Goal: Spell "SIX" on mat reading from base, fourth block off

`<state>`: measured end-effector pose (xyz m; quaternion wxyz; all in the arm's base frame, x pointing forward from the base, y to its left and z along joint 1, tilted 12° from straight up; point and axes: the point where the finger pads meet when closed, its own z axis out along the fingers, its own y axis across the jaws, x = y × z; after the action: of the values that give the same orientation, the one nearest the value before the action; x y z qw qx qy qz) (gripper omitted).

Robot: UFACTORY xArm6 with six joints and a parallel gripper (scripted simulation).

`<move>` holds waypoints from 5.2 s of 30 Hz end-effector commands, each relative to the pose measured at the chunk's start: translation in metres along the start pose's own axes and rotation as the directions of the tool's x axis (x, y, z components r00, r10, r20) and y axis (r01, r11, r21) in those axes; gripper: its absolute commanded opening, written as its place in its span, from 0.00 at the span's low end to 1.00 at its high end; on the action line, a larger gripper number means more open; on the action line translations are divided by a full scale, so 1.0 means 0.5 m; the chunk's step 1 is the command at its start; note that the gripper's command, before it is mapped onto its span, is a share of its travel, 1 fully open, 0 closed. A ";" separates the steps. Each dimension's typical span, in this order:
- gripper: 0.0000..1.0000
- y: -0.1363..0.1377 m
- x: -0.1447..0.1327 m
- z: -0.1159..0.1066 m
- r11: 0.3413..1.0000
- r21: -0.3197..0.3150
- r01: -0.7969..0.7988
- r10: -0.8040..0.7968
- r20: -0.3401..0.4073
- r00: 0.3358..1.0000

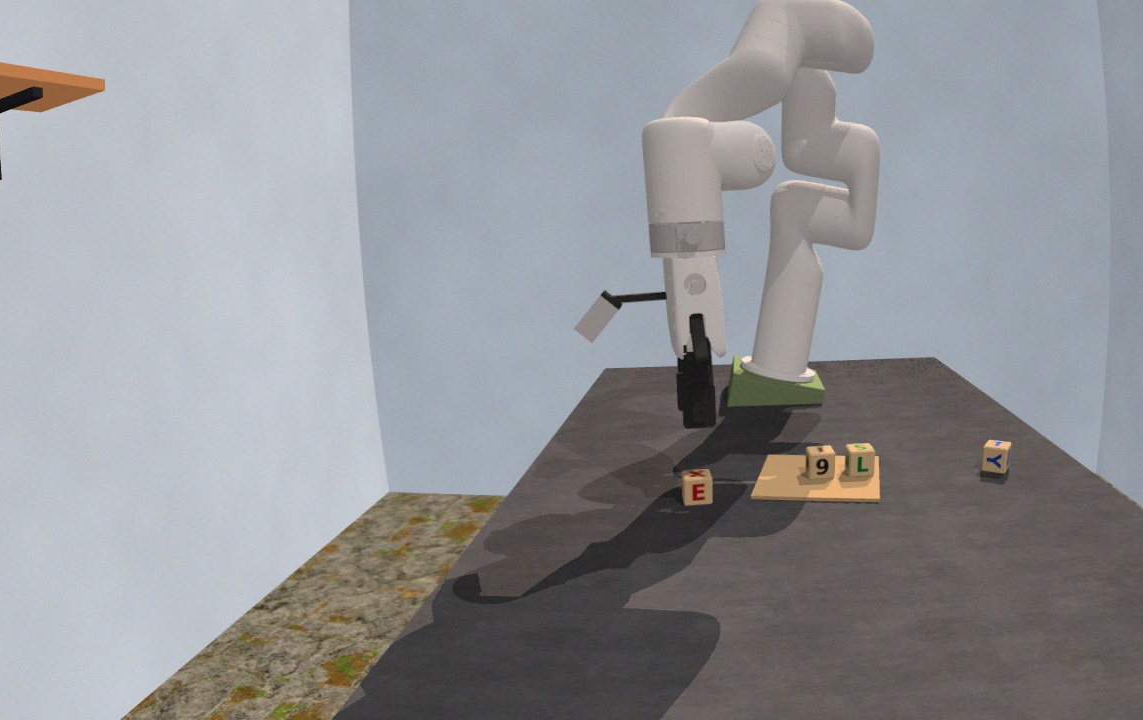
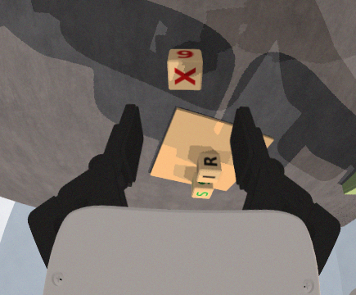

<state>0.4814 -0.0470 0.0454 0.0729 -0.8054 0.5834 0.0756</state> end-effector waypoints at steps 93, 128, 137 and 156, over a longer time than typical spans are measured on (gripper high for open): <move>0.69 -0.004 0.002 0.100 1.000 0.004 0.000 0.000 -0.002 1.000; 0.69 -0.007 0.003 0.100 1.000 0.004 0.000 0.000 -0.002 1.000; 0.69 -0.007 0.003 0.100 1.000 0.004 0.000 0.000 -0.002 1.000; 0.69 -0.007 0.003 0.100 1.000 0.004 0.000 0.000 -0.002 1.000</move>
<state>0.4818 -0.0366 -0.0055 0.0728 -0.8054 0.5834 0.0756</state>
